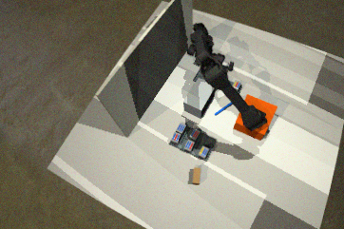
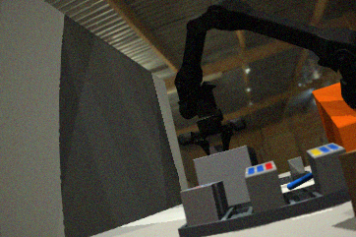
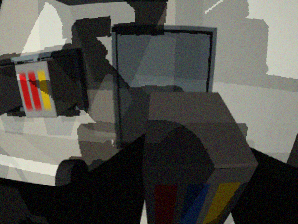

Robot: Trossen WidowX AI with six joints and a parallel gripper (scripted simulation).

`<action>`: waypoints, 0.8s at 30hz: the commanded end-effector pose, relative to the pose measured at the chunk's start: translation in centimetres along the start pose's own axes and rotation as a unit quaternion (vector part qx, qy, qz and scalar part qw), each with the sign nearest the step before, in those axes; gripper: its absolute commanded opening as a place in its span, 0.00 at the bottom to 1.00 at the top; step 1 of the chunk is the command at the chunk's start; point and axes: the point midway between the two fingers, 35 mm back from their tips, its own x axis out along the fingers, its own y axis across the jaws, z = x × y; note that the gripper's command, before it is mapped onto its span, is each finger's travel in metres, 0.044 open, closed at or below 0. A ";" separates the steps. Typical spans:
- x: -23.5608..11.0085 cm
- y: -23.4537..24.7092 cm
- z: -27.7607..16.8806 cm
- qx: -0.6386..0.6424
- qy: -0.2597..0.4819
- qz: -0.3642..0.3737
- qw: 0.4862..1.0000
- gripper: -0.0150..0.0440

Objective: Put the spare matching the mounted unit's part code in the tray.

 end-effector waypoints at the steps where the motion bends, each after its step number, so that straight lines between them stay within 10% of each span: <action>1: 0.6 0.2 0.0 0.005 -0.003 0.000 1.000 0.25; 24: 3.0 0.3 0.1 0.005 -0.004 -0.001 1.000 0.25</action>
